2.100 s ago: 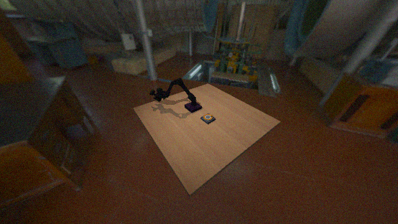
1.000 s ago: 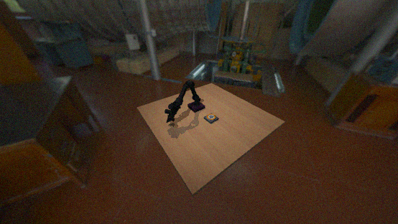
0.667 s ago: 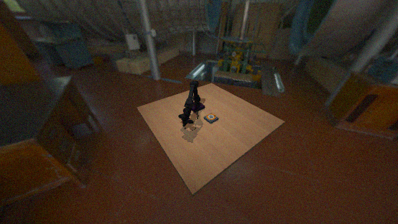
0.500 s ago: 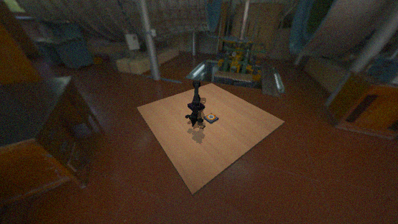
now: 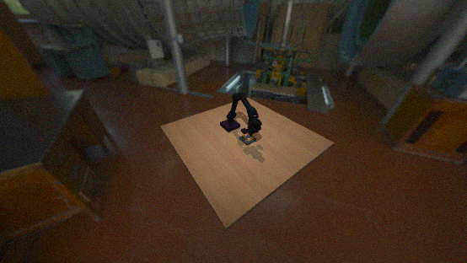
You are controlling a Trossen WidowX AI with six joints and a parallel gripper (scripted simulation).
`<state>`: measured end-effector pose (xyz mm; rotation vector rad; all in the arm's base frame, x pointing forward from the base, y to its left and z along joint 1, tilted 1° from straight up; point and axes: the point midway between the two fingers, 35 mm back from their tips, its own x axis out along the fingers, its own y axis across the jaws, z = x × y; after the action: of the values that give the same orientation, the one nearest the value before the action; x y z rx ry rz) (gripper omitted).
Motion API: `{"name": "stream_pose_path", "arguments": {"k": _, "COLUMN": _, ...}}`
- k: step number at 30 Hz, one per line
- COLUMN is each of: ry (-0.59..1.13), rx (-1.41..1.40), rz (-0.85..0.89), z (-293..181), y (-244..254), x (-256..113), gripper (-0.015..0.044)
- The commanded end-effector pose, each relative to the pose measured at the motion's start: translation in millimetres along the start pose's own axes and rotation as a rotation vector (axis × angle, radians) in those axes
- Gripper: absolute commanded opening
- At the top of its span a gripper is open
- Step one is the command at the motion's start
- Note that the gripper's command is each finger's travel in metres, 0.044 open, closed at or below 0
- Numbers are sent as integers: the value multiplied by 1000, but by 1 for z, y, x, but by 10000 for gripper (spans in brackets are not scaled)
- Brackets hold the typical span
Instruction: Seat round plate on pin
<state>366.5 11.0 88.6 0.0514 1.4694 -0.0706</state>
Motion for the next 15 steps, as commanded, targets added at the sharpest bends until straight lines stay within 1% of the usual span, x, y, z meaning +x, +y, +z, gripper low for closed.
{"name": "stream_pose_path", "arguments": {"k": 1, "ry": 60, "rx": -184, "rz": 33, "z": -21, "y": 43, "x": -13, "gripper": 0}}
{"name": "stream_pose_path", "arguments": {"k": 6, "ry": 64, "rx": -196, "rz": 35, "z": -25, "y": 47, "x": -10, "gripper": 0}}
{"name": "stream_pose_path", "arguments": {"k": 15, "ry": 64, "rx": -196, "rz": 35, "z": -29, "y": 49, "x": 31, "gripper": 0}}
